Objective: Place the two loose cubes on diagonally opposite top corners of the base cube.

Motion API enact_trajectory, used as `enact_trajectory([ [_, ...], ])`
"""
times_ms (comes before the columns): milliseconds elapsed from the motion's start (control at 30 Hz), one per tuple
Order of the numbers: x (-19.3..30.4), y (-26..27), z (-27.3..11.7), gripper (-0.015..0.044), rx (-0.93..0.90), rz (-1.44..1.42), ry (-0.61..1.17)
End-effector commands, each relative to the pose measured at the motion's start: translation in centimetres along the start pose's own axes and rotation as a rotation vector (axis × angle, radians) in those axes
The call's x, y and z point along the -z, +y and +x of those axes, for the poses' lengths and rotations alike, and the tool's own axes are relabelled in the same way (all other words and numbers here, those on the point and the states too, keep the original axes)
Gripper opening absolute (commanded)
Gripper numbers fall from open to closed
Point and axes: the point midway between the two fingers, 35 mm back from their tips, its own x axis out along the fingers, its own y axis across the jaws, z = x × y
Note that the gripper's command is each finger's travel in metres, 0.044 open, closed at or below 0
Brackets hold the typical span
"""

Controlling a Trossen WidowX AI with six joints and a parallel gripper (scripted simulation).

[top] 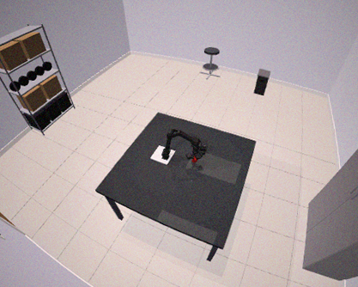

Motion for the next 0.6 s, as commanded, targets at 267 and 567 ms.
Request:
enact_trajectory([
  [267,0.0,0.0,-1.0,0.0205,0.0,0.0,0.0],
  [567,0.0,0.0,-2.0,0.0205,0.0,0.0,0.0],
])
